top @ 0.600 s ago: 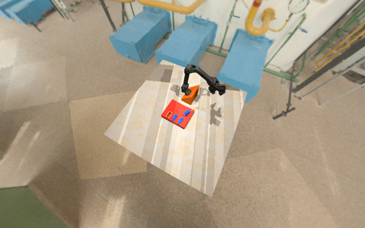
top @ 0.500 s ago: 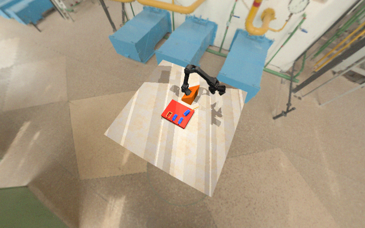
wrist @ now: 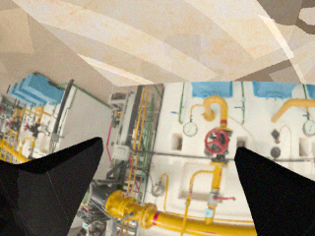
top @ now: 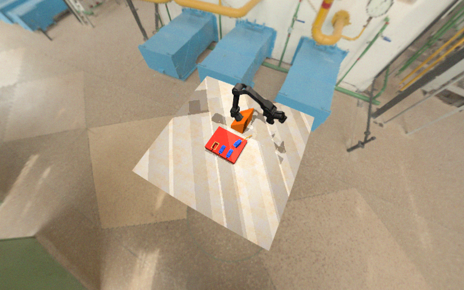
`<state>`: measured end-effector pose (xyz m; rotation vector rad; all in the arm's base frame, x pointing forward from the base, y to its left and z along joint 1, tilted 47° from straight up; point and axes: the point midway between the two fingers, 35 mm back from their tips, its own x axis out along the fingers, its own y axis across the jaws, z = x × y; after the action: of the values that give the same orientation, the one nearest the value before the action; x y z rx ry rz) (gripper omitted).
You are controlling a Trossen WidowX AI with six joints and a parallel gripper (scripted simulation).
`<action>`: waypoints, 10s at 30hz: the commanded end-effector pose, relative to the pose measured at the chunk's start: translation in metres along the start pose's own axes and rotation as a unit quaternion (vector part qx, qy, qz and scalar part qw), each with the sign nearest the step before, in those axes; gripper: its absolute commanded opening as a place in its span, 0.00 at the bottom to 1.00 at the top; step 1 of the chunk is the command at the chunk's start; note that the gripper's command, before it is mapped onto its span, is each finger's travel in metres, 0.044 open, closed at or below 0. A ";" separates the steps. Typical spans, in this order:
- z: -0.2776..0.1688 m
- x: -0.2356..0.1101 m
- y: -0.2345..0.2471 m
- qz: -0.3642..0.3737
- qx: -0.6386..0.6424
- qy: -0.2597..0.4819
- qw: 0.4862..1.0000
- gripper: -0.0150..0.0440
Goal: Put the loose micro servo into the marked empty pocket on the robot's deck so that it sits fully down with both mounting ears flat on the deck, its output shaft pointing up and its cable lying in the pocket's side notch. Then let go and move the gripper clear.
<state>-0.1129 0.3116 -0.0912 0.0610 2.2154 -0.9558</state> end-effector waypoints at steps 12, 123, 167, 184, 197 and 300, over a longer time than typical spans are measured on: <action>0.041 -0.033 0.012 0.031 -0.222 -0.075 0.972 1.00; 0.306 -0.215 -0.087 -0.454 -0.890 0.041 0.013 1.00; 0.294 -0.220 -0.094 -0.454 -0.890 0.042 0.013 0.25; 0.309 -0.238 -0.081 -0.454 -0.890 0.041 0.013 0.25; 0.315 -0.251 -0.114 -0.455 -0.890 0.042 0.013 0.25; 0.330 -0.292 -0.244 -0.207 -0.306 -0.408 0.835 0.25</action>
<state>0.2265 -0.0150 0.0862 -1.0520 1.6443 -0.2139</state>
